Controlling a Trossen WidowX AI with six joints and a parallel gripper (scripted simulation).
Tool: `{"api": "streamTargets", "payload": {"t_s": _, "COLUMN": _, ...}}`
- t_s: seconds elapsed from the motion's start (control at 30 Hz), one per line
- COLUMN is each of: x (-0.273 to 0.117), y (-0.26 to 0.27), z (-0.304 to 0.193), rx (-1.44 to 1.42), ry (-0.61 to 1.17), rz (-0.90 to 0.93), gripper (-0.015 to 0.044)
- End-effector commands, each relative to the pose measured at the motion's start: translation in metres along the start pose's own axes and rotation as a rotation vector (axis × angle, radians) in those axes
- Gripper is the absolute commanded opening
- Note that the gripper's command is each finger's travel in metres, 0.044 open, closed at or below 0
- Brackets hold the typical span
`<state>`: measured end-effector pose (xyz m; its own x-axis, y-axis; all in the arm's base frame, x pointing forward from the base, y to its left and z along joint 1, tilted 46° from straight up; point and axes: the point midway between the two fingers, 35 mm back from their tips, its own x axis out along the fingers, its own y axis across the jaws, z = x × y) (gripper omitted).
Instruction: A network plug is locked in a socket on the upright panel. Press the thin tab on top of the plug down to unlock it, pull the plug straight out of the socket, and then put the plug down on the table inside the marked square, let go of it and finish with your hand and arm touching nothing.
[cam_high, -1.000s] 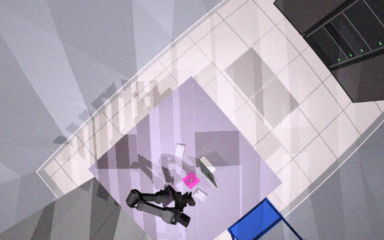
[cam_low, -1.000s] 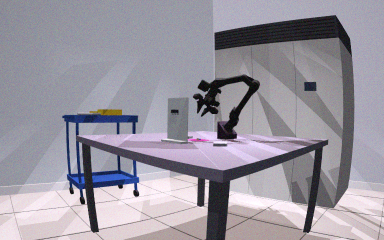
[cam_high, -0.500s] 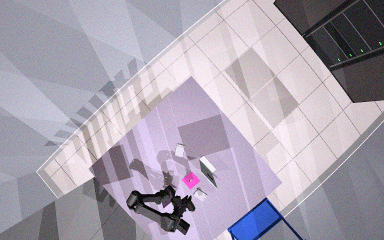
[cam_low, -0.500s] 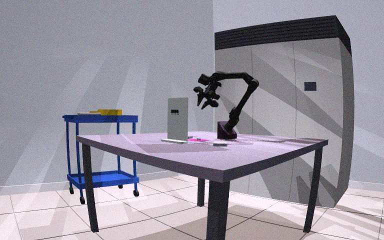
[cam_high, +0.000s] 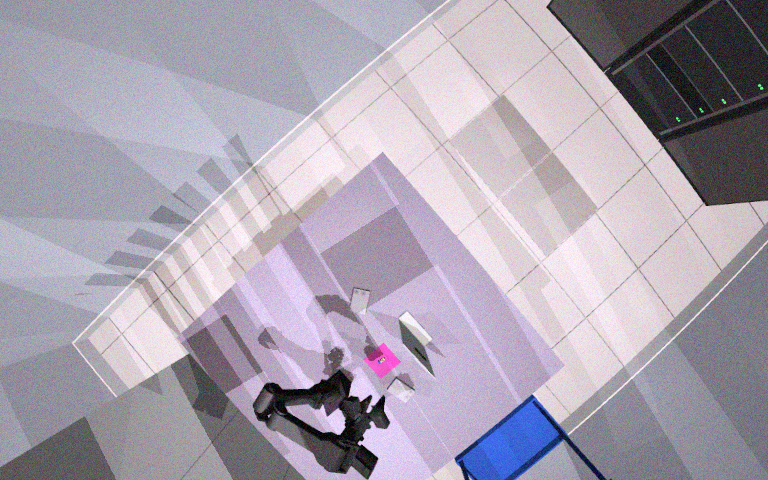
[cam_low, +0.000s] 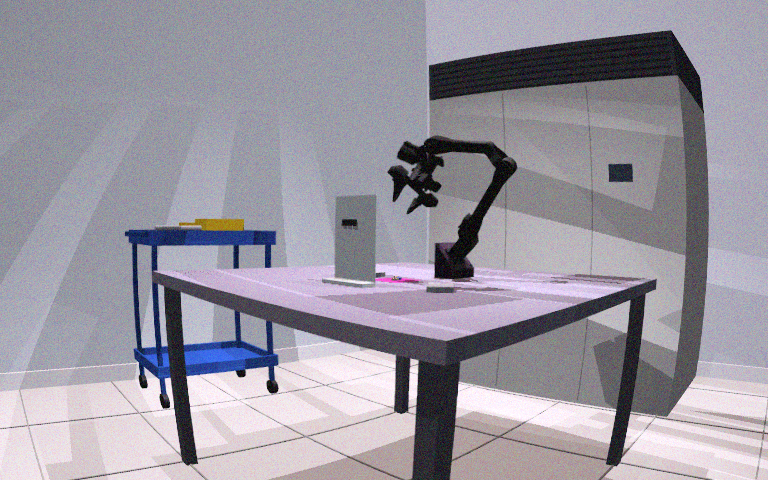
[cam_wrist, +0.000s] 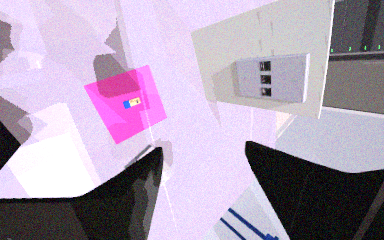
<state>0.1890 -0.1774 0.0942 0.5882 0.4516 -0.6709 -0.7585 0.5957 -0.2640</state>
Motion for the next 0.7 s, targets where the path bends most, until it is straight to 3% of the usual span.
{"api": "streamTargets", "payload": {"t_s": 0.0, "x": -0.0014, "y": -0.0012, "z": -0.0003, "rx": -0.007, "ry": 0.004, "rz": 0.000, "gripper": 0.0392}}
{"api": "streamTargets", "payload": {"t_s": 0.07, "x": -0.0014, "y": -0.0012, "z": -0.0003, "rx": -0.007, "ry": 0.004, "rz": 0.000, "gripper": 0.0440}}
{"api": "streamTargets", "payload": {"t_s": 0.67, "x": -0.0014, "y": -0.0012, "z": -0.0003, "rx": -0.007, "ry": 0.004, "rz": 0.000, "gripper": 0.0440}}
